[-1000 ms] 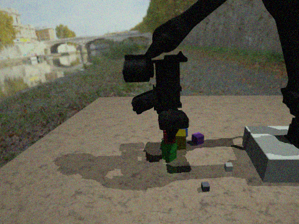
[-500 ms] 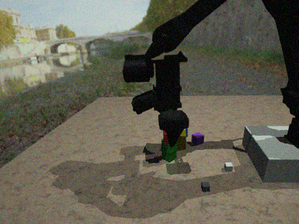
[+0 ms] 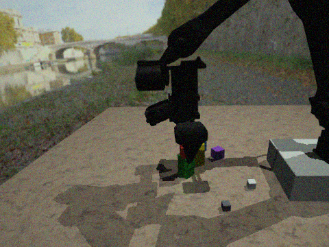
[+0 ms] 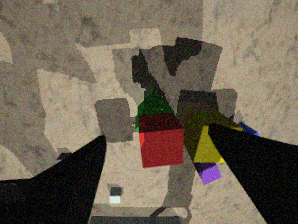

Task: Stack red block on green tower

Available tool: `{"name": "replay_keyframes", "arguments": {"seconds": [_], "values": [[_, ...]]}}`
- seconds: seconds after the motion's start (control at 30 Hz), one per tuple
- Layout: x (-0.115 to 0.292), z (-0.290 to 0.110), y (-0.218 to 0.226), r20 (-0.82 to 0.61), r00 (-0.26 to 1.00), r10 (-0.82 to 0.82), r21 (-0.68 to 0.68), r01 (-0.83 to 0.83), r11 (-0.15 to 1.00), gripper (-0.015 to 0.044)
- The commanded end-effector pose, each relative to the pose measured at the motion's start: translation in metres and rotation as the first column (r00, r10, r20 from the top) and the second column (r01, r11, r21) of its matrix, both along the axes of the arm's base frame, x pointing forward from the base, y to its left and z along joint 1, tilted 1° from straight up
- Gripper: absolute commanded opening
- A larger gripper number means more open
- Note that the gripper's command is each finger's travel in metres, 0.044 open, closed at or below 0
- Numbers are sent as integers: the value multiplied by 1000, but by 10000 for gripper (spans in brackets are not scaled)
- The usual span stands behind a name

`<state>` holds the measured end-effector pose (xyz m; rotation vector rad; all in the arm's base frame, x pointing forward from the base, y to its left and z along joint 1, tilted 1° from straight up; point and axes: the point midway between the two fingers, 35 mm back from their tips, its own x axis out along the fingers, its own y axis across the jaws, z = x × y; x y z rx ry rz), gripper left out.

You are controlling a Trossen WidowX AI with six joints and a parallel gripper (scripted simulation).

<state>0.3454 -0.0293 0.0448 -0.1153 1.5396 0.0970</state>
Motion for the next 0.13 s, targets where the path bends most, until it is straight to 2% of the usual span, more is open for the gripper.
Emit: {"name": "replay_keyframes", "arguments": {"seconds": [0.0, 0.1], "values": [[0, 0, 0, 0, 1000, 0, 0, 0, 1000, 440], [0, 0, 0, 0, 1000, 0, 0, 0, 1000, 440]]}}
